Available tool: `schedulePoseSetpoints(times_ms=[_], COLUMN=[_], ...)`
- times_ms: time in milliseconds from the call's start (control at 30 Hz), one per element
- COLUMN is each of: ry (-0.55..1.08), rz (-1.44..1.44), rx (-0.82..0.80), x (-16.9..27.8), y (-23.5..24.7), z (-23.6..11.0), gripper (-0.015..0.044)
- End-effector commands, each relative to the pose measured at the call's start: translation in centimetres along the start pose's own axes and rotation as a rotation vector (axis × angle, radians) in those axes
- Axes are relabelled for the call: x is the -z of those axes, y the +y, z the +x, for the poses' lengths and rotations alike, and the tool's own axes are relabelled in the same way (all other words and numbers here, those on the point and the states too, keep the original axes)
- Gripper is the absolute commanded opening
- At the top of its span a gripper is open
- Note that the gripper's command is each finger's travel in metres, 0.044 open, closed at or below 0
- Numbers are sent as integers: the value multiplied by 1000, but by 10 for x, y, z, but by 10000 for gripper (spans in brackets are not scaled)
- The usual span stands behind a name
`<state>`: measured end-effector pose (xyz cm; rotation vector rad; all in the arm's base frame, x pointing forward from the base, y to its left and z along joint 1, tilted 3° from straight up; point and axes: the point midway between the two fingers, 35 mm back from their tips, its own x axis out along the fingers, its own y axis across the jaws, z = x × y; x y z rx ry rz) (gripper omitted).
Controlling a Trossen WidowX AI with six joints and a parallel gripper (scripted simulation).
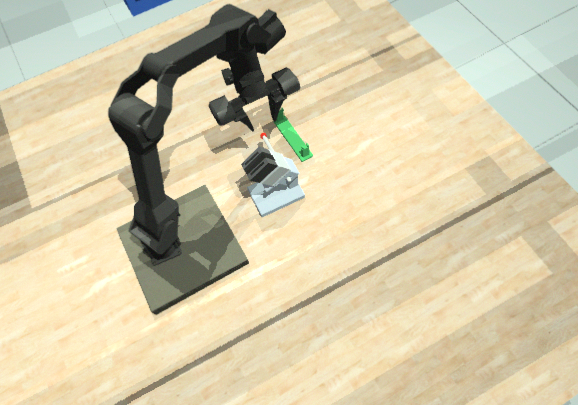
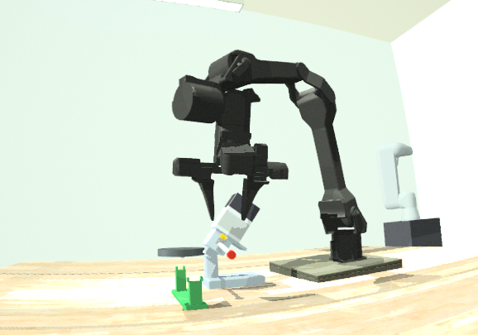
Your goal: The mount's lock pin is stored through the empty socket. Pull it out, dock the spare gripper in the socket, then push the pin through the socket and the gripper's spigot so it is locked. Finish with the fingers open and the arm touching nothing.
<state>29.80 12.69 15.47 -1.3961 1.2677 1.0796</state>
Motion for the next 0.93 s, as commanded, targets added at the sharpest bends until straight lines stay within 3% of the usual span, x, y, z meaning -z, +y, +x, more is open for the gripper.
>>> schedulePoseSetpoints(times_ms=[0, 133, 900], ry=[-1, -1, -1], rz=[-2, -2, -2], rx=[0, 0, 0], x=[0, 0, 0], y=[0, 0, 0], z=[0, 0, 0], gripper=[331, 436, 440])
